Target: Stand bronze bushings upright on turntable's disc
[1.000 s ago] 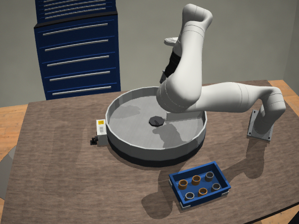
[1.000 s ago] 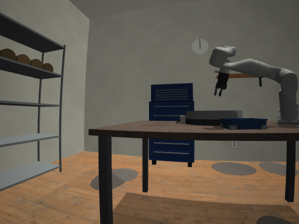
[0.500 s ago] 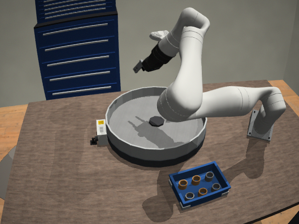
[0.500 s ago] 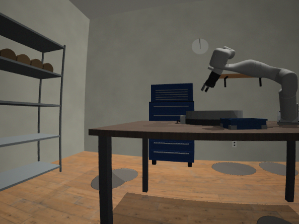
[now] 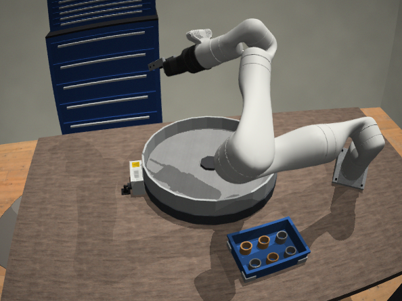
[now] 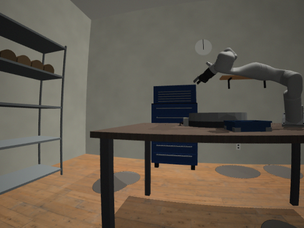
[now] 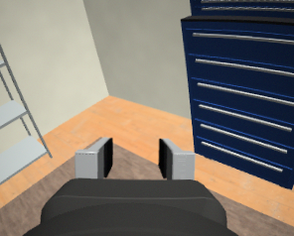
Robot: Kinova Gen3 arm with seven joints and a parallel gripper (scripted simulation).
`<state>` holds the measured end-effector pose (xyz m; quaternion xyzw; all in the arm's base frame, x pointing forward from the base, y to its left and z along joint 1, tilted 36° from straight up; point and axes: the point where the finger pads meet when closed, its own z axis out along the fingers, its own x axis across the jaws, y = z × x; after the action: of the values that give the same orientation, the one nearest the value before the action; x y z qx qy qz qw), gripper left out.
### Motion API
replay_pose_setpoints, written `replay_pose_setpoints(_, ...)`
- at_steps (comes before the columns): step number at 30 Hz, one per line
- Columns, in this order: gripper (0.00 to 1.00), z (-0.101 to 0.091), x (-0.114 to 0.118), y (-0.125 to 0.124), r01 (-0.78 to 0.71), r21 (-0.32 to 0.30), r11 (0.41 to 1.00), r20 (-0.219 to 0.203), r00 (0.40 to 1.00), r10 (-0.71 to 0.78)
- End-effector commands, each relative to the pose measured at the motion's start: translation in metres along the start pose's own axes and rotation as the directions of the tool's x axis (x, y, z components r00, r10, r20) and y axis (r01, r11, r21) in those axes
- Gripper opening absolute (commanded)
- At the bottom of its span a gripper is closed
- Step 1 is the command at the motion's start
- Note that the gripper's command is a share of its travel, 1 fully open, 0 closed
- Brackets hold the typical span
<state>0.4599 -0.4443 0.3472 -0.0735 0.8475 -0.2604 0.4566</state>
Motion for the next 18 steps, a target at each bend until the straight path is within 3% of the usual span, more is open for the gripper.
replay_pose_setpoints(1, 0.76, 0.003, -0.012, -0.014, -0.02, 0.078, 0.997, 0.003, 1.0, 0.02)
replay_pose_setpoints(4, 0.76, -0.001, -0.019, -0.031, -0.062, 0.155, 0.986, 0.009, 0.998, 0.061)
replay_pose_setpoints(6, 0.76, -0.001, -0.019, -0.031, -0.062, 0.155, 0.986, 0.009, 0.998, 0.061)
replay_pose_setpoints(11, 0.76, -0.01, -0.021, -0.044, -0.136, 0.241, 0.961, -0.007, 0.99, 0.142)
replay_pose_setpoints(18, 0.76, -0.022, -0.01, -0.032, -0.257, 0.292, 0.921, -0.061, 0.956, 0.286)
